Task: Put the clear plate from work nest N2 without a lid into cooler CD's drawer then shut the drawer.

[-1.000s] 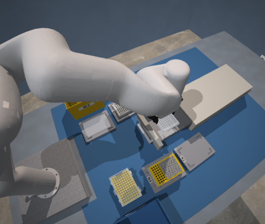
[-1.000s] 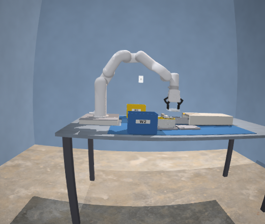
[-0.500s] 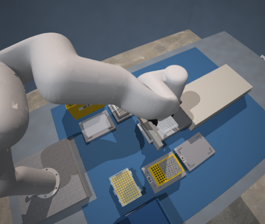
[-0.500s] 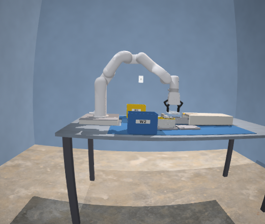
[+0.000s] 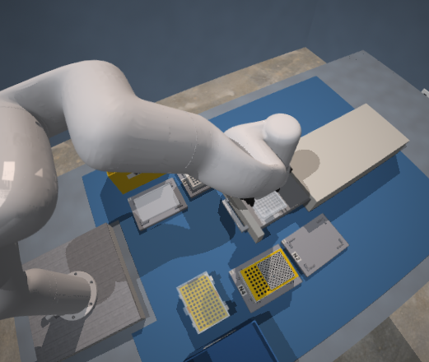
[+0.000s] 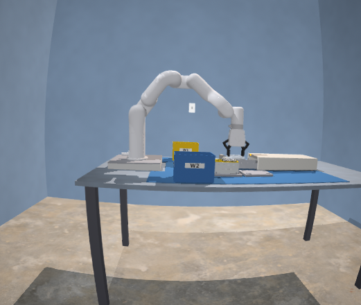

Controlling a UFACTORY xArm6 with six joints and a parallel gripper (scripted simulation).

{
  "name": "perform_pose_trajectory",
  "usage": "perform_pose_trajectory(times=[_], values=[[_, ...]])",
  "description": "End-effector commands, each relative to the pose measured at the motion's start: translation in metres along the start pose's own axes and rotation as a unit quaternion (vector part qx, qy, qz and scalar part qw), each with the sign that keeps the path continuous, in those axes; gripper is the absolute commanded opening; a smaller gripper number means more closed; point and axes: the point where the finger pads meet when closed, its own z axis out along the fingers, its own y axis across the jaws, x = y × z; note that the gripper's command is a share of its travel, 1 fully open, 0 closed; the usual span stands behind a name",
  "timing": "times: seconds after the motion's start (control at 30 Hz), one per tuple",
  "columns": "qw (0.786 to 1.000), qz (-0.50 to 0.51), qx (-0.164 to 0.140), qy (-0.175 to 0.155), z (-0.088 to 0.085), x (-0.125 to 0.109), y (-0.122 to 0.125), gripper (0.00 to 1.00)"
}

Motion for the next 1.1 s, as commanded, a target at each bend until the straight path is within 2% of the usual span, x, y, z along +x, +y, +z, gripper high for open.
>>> perform_pose_trajectory(times=[0.0, 0.5, 1.07], values=[[1.000, 0.000, -0.003, 0.000, 0.007, 0.000, 0.002, 0.00], [1.000, 0.000, -0.003, 0.000, 0.028, 0.000, 0.002, 0.00], [1.000, 0.000, -0.003, 0.000, 0.028, 0.000, 0.002, 0.00]])
